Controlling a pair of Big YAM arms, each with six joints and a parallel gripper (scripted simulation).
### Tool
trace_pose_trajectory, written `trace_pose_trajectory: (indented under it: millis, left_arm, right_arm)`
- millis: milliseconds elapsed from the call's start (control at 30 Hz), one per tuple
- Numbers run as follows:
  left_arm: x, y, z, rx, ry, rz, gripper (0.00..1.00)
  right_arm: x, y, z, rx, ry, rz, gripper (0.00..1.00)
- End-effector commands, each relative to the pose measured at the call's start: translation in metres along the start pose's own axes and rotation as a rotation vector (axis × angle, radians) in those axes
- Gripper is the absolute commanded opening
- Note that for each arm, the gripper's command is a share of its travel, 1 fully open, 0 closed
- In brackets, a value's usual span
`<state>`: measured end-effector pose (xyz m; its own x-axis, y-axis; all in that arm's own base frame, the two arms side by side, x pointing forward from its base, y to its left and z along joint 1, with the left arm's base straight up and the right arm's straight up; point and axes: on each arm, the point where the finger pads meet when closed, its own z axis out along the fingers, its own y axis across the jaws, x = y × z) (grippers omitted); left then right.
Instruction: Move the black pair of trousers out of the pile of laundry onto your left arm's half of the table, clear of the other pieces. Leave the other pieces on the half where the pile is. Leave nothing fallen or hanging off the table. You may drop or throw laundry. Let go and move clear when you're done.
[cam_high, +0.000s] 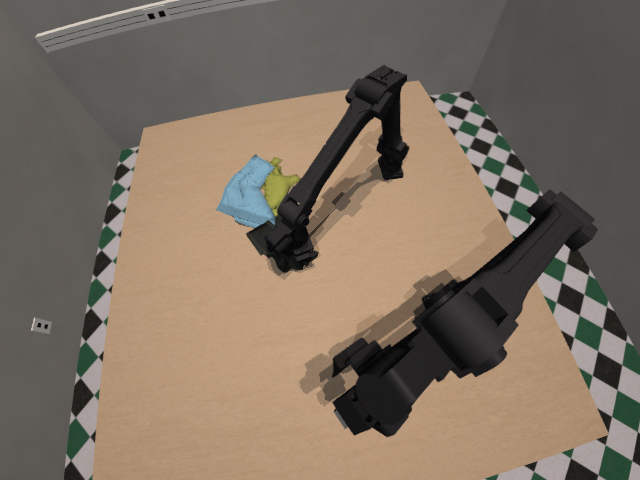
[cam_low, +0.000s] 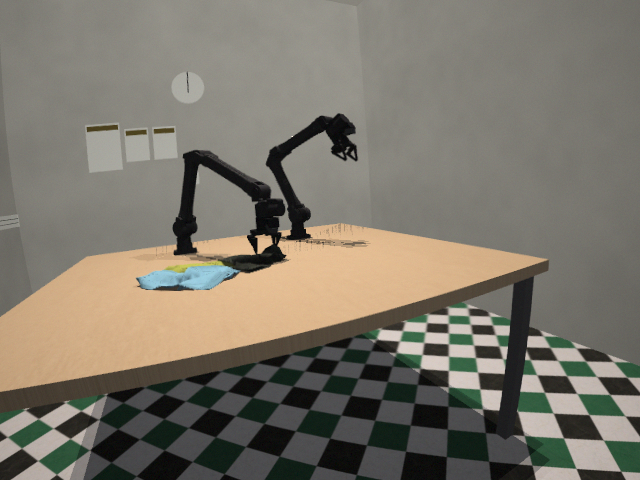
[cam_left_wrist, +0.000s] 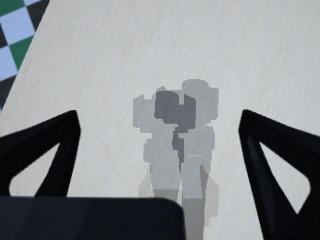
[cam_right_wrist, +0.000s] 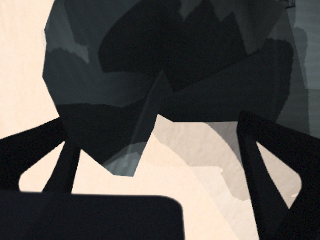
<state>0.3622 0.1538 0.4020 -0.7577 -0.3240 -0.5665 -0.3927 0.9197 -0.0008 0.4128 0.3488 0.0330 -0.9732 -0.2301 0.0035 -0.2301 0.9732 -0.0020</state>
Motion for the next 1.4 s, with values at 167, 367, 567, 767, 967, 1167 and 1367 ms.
trace_pose_trajectory:
  millis: [167,367,567,767,967,1167,1367]
  left_arm:
    - [-0.007,-0.005,0.000,0.012,-0.020,0.020,0.92]
    - [-0.007,-0.005,0.000,0.012,-0.020,0.020,0.92]
    - [-0.007,-0.005,0.000,0.012,-0.020,0.020,0.92]
    - [-0.007,-0.005,0.000,0.012,-0.020,0.020,0.92]
    - [-0.007,-0.005,0.000,0.012,-0.020,0.020,0.92]
    - [-0.007,-0.005,0.000,0.012,-0.020,0.020,0.92]
    - [-0.007,-0.005,0.000,0.012,-0.020,0.020,0.92]
  right_arm:
    - [-0.030,0.015,-0.038,-0.043,-0.087,-0.023,0.92]
    - [-0.027,0.016,-0.036,-0.040,-0.082,-0.027,0.92]
    - [-0.028,0.019,-0.053,-0.049,-0.099,-0.030,0.92]
    - [-0.026,0.018,-0.066,-0.048,-0.097,-0.030,0.92]
    - [-0.025,0.018,-0.085,-0.047,-0.093,-0.031,0.92]
    - [-0.023,0.017,-0.100,-0.046,-0.092,-0.032,0.92]
    - [-0.022,0.016,-0.117,-0.048,-0.095,-0.030,0.92]
